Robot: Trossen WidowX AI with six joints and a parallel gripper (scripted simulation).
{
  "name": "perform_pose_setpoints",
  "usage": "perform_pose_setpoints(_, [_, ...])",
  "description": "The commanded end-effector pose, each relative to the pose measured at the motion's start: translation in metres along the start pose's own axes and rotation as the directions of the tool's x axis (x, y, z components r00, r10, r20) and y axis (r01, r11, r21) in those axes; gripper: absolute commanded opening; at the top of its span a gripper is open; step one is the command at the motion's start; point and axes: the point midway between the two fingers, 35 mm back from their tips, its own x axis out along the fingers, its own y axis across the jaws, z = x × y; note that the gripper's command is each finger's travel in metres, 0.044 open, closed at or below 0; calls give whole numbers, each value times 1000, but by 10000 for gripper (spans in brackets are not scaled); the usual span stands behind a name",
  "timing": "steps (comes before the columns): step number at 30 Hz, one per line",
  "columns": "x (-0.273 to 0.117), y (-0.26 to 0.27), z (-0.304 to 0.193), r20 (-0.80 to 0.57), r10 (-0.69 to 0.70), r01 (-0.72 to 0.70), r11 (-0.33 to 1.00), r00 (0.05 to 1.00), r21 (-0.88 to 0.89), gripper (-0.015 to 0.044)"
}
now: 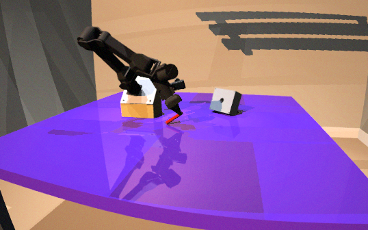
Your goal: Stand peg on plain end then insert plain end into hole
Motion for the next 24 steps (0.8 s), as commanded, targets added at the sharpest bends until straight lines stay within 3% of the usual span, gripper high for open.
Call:
perform_pose_setpoints(1, [-3, 1, -1, 41, 1, -1, 1000, 999, -5, 51])
perform_pose_setpoints(24, [-15, 1, -10, 238, 2, 0, 1000, 971, -7, 51])
